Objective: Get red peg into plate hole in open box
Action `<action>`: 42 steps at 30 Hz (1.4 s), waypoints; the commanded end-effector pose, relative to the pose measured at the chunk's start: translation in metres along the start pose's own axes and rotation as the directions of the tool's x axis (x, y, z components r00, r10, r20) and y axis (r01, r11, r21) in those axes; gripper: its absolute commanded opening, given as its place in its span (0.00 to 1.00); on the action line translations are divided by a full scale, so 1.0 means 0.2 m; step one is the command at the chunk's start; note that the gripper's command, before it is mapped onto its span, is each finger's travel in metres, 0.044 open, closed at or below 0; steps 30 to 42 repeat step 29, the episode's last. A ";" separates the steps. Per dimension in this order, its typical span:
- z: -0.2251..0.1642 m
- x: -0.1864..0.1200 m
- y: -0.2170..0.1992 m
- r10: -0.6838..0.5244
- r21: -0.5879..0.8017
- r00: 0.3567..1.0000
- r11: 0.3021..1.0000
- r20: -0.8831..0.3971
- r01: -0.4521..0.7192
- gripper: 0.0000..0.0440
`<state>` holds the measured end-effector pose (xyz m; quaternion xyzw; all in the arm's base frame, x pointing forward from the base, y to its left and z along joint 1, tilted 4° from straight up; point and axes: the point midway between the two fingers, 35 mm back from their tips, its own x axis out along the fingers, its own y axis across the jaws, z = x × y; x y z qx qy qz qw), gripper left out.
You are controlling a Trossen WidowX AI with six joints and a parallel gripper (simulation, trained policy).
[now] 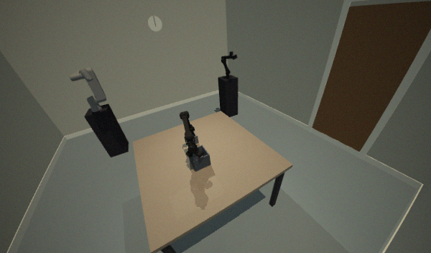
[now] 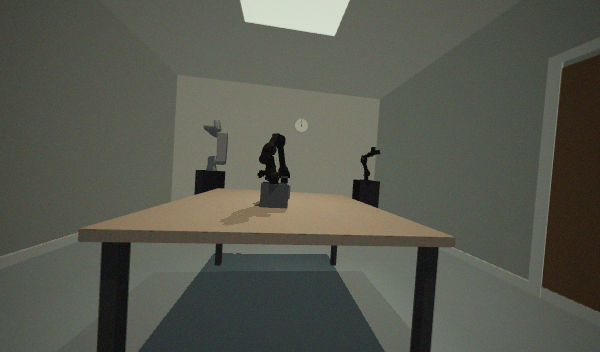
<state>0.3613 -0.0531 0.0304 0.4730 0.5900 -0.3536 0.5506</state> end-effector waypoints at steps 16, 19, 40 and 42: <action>0.07 -0.16 0.07 0.105 0.027 0.991 0.994 -0.079 -0.103 0.45; 0.09 -0.19 0.09 0.127 0.029 0.989 0.992 -0.080 -0.125 0.46; 0.18 -0.31 0.15 0.212 0.026 0.975 0.977 -0.066 -0.211 0.50; 0.18 -0.31 0.15 0.212 0.026 0.975 0.977 -0.066 -0.211 0.50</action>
